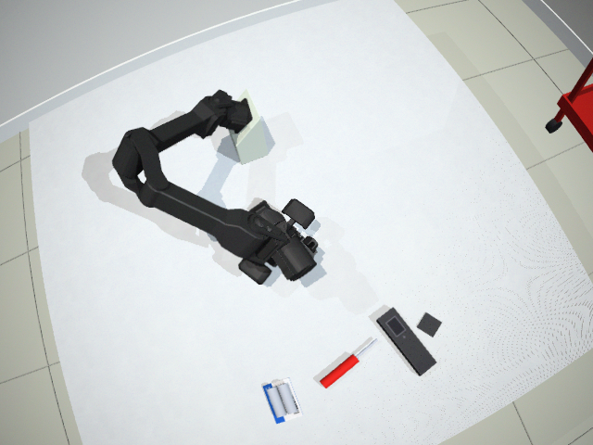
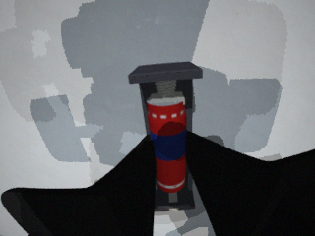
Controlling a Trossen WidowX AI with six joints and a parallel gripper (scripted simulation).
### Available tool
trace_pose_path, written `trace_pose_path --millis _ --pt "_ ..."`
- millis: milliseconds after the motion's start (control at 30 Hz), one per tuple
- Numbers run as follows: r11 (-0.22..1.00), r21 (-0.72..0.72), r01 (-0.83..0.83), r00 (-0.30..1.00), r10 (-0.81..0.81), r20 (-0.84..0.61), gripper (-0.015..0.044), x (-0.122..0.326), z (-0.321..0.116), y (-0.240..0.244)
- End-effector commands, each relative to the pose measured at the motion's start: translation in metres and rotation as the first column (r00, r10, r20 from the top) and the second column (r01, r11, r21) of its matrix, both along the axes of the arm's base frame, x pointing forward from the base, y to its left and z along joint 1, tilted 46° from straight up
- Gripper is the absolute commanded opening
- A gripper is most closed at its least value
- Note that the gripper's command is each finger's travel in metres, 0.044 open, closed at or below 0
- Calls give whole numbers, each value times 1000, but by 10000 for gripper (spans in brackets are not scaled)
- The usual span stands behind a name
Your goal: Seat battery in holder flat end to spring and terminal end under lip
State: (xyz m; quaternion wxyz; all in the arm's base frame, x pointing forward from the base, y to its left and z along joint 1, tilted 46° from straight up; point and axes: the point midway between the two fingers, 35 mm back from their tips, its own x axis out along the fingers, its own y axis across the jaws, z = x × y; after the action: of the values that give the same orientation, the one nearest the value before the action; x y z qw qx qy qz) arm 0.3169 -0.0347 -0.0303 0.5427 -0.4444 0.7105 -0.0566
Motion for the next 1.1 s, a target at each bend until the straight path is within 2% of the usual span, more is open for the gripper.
trace_pose_path --millis 0,1000,1067 --pt "1000 2 -3 1000 3 2 65 -2 1 -1" --pt "1000 8 -9 1000 9 6 65 -8 4 -5" --pt "1000 8 -9 1000 9 6 118 -8 4 -5"
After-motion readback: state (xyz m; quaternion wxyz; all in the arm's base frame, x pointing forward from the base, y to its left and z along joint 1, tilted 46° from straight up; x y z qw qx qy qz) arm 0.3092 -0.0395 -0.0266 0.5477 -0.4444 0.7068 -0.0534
